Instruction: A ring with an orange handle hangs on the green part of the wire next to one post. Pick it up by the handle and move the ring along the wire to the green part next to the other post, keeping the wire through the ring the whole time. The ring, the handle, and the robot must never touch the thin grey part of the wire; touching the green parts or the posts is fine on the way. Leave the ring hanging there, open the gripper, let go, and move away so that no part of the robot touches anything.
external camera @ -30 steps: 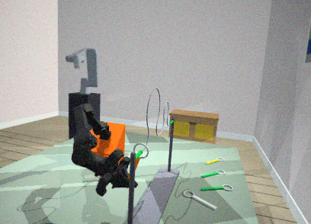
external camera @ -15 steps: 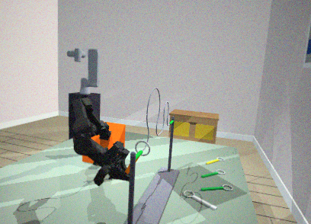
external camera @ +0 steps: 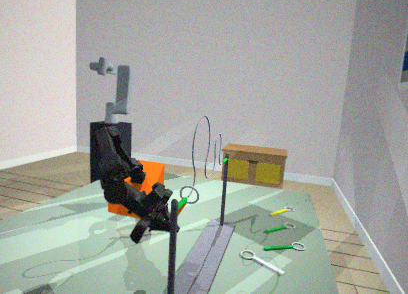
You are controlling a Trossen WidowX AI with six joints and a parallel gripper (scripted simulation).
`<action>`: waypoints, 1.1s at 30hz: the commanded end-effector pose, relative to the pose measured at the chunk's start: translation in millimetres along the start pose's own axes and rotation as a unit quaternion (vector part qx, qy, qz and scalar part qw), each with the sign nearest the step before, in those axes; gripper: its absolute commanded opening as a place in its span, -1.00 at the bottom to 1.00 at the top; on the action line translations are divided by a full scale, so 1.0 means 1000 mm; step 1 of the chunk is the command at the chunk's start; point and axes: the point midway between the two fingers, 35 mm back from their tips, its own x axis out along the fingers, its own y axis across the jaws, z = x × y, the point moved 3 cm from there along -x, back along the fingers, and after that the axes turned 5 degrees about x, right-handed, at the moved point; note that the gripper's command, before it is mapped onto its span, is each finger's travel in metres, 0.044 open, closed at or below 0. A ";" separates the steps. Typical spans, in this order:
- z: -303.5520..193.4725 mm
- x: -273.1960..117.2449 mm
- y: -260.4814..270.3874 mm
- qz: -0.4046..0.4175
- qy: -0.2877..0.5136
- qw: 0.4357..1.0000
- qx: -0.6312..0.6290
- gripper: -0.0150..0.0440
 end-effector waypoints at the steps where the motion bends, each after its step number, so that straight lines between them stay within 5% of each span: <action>1: -0.002 0.002 0.011 0.020 0.001 0.999 0.028 -1.00; 33: 0.023 -0.016 0.101 0.200 0.010 0.917 0.344 -1.00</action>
